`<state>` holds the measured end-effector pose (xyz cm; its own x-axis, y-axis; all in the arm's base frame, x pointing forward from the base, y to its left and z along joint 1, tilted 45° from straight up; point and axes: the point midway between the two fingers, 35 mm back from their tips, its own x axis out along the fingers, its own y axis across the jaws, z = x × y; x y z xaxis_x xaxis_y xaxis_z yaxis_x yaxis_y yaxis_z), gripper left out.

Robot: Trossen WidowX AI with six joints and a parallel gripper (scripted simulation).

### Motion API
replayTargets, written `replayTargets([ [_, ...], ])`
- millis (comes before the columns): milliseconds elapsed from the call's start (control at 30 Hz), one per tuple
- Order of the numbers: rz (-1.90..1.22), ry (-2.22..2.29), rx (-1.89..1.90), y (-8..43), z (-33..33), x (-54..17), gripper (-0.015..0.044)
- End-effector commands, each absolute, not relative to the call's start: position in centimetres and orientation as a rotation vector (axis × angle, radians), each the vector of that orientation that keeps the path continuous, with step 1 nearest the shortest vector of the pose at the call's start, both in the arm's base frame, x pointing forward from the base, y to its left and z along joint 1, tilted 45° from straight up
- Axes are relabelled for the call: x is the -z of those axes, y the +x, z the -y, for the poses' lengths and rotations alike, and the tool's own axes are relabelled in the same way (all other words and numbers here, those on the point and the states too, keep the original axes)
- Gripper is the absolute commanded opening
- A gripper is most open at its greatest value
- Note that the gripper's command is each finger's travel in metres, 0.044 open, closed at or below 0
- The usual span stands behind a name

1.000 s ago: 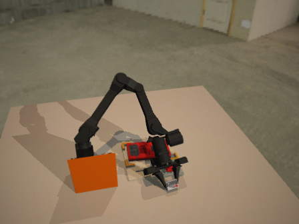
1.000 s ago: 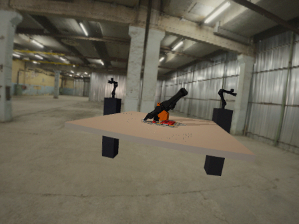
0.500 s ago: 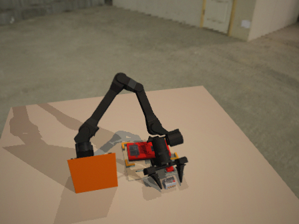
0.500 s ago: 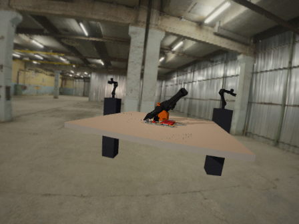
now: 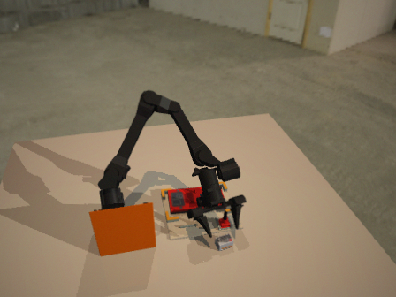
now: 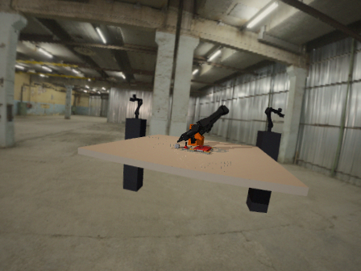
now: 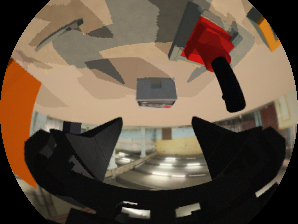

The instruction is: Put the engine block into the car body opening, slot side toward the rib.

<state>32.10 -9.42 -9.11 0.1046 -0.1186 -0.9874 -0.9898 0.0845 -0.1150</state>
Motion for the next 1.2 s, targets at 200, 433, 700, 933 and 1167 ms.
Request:
replayTargets([
  [200, -1.252, -1.273, -1.007, 32.1, 9.4, 9.2, 0.044],
  [433, -1.252, -1.273, -1.007, 32.1, 9.4, 9.2, 0.044],
  [700, -1.274, -1.126, -0.986, 32.0, 9.8, 9.5, 0.044],
  [933, -1.306, -0.892, -0.945, 31.8, 10.4, 9.8, 0.044],
  [1167, -1.333, -0.654, -0.895, 31.6, 11.1, 9.8, 0.044],
])
